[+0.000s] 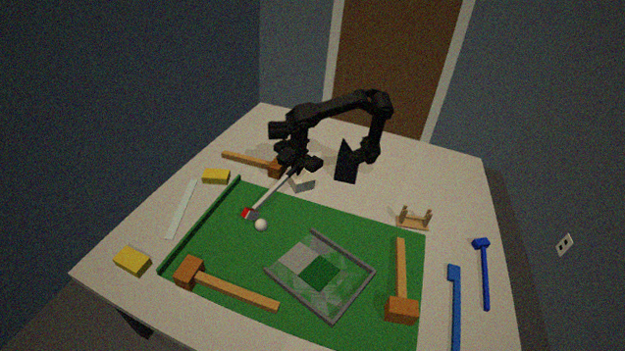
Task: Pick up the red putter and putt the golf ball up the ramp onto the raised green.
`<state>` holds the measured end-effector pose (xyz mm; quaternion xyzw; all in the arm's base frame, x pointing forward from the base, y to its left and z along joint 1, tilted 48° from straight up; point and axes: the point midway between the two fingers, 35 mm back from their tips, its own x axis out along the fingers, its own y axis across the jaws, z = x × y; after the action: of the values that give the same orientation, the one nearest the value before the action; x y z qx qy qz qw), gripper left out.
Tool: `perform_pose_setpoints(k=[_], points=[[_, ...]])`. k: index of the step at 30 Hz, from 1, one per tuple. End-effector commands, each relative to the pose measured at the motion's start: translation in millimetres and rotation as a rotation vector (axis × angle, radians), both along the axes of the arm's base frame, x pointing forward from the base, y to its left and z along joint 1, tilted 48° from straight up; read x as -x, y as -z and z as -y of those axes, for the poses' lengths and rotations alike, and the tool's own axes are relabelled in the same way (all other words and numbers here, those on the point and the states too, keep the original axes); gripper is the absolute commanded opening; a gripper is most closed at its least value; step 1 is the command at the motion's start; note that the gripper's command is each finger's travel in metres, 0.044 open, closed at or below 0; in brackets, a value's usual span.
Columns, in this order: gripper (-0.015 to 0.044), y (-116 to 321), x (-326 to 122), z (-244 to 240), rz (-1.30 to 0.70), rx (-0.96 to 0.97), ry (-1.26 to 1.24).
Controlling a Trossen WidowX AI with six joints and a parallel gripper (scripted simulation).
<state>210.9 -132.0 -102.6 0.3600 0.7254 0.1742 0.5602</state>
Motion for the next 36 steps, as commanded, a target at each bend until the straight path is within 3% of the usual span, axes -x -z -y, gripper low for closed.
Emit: perform_pose_setpoints(k=[1, 22, 32, 36], points=[[0.0000, -0.2, -0.3, 0.4, 0.001, 0.001, 0.000], [0.0000, 17.6, 9.3, 14.7, -0.009, -0.004, 0.014], [0.0000, -63.8, -35.1, -68.9, 0.000, -0.006, 0.010], [0.0000, -69.4, -36.4, -75.9, 0.000, -0.009, 0.009]])
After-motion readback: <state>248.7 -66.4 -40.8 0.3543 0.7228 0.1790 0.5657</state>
